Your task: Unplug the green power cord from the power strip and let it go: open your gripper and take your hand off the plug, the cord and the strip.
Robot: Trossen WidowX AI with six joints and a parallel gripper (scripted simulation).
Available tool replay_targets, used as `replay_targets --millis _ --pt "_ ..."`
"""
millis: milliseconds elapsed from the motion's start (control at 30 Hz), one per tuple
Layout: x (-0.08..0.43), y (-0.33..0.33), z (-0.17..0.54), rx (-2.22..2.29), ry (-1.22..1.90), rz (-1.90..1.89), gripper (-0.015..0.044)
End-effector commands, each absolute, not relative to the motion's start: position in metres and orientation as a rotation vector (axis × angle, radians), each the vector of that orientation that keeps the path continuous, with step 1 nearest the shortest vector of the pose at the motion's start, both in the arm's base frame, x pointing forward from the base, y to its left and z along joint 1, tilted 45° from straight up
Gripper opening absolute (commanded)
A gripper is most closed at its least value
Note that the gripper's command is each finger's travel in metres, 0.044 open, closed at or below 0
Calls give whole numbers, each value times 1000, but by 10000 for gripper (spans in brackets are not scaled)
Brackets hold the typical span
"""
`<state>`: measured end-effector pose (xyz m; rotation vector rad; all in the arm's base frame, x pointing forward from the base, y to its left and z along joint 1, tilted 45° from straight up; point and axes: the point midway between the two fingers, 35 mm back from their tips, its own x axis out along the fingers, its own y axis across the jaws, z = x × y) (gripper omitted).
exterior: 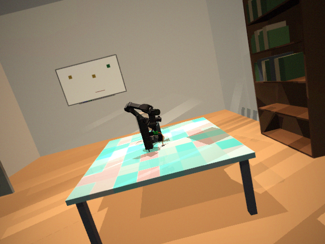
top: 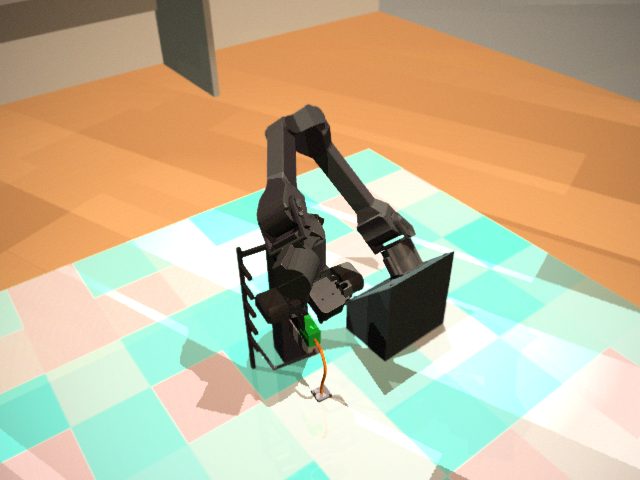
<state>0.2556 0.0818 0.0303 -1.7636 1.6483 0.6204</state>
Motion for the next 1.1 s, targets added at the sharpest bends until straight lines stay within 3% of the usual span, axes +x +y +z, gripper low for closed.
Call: replay_targets --millis 0,133,233,567,1067 --pt "256 76 26 -1770 1649 618 160" --pt "256 75 26 -1770 1649 618 160" --pt "256 78 27 -1763 1651 620 81" --pt "256 78 27 -1763 1651 620 0" --pt "260 94 14 -1763 1648 621 0"
